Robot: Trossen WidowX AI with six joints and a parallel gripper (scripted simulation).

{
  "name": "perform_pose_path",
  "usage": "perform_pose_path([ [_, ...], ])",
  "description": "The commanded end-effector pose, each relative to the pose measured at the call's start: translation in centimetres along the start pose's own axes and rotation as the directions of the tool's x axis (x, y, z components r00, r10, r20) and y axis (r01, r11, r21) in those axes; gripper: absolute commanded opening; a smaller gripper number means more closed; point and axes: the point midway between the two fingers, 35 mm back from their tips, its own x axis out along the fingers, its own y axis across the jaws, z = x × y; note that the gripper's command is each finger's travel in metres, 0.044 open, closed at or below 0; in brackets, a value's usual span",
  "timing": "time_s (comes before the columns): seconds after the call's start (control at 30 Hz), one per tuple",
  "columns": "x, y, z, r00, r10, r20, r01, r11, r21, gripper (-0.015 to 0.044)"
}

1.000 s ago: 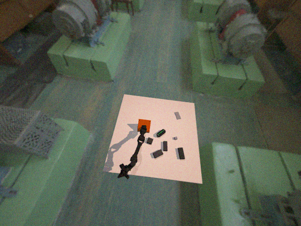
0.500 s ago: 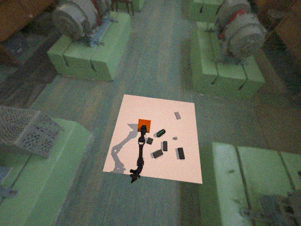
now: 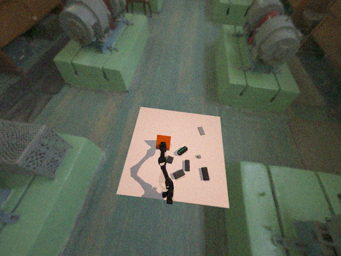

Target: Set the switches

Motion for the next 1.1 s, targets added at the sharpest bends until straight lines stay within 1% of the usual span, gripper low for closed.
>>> perform_pose_path([
  [0.0,-1.3,-4.5,-6.0,0.984,-0.134,-0.120,0.107,0.972,-0.207,0.0000],
  [0.17,-4.4,-8.7,-12.2,0.933,-0.270,-0.239,0.141,0.884,-0.447,0.0000],
  [0.33,-8.7,-12.8,-17.6,0.855,-0.398,-0.332,0.086,0.742,-0.665,0.0000],
  [0.4,-10.6,-14.4,-19.5,0.821,-0.444,-0.359,0.038,0.670,-0.741,0.0000],
  [0.5,-13.9,-16.9,-22.2,0.764,-0.513,-0.391,-0.073,0.533,-0.843,0.0000],
  [0.63,-18.5,-20.2,-25.2,0.686,-0.601,-0.411,-0.255,0.331,-0.909,0.0000],
  [0.73,-22.2,-23.3,-26.6,0.620,-0.677,-0.396,-0.405,0.155,-0.901,0.0000],
  [0.87,-27.3,-27.4,-27.6,0.535,-0.773,-0.342,-0.614,-0.078,-0.785,0.0000],
  [0.97,-31.4,-30.4,-27.5,0.479,-0.832,-0.280,-0.757,-0.230,-0.612,0.0000],
  [1.07,-35.6,-33.1,-26.9,0.437,-0.877,-0.200,-0.863,-0.346,-0.367,0.0000],
])
